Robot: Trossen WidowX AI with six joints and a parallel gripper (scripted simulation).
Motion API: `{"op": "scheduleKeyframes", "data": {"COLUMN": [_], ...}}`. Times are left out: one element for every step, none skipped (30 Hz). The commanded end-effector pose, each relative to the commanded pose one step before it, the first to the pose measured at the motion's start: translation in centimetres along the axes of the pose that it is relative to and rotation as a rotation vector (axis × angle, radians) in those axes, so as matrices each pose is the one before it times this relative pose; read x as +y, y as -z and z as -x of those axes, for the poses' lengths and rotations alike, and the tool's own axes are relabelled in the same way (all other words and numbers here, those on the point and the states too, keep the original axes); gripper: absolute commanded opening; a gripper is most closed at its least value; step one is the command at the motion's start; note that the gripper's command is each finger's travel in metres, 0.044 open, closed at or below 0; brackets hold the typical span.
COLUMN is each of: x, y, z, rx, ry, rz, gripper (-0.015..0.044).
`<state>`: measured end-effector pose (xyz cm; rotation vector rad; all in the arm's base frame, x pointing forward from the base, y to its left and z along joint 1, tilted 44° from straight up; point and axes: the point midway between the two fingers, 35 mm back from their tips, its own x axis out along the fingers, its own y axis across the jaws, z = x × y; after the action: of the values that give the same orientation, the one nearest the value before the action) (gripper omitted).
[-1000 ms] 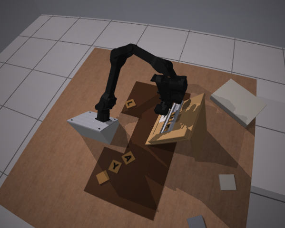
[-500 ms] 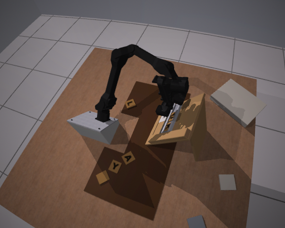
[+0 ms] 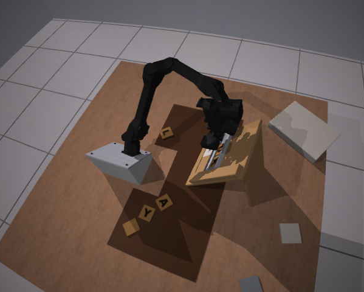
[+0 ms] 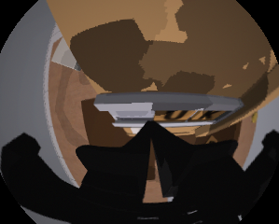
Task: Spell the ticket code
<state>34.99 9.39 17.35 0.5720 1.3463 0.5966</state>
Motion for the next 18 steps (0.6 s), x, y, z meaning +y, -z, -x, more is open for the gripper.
{"op": "scheduleKeyframes", "data": {"x": [0.076, 0.005, 0.005, 0.005, 0.004, 0.004, 0.004, 0.004, 0.004, 0.003, 0.003, 0.003, 0.003, 0.003, 0.003, 0.003, 0.003, 0.003], "y": [-0.270, -0.035, -0.035, -0.034, -0.034, -0.034, -0.034, -0.034, -0.033, -0.033, -0.033, -0.033, -0.033, -0.033, -0.033, -0.033, -0.033, -0.033], "z": [-0.136, -0.035, -0.035, -0.035, -0.035, -0.036, -0.036, -0.036, -0.036, -0.036, -0.036, -0.037, -0.037, -0.037, -0.037, -0.037, -0.037, -0.037], "rx": [-0.00274, -0.00002, -0.00002, -0.00002, -0.00002, -0.00002, -0.00002, -0.00002, -0.00002, -0.00002, -0.00002, -0.00002, -0.00002, -0.00002, -0.00002, -0.00002, -0.00002, -0.00002], "ry": [-0.00083, -0.00002, -0.00002, -0.00002, -0.00002, -0.00002, -0.00002, -0.00002, -0.00002, -0.00002, -0.00002, -0.00002, -0.00002, -0.00002, -0.00002, -0.00002, -0.00002, -0.00002], "rz": [-0.0026, 0.0000, 0.0000, 0.0000, 0.0000, 0.0000, 0.0000, 0.0000, 0.0000, 0.0000, 0.0000, 0.0000, 0.0000, 0.0000, 0.0000, 0.0000, 0.0000, 0.0000], "gripper": [0.0000, 0.0000, 0.0000, 0.0000, 0.0000, 0.0000, 0.0000, 0.0000, 0.0000, 0.0000, 0.0000, 0.0000, 0.0000, 0.0000, 0.0000, 0.0000, 0.0000, 0.0000]}}
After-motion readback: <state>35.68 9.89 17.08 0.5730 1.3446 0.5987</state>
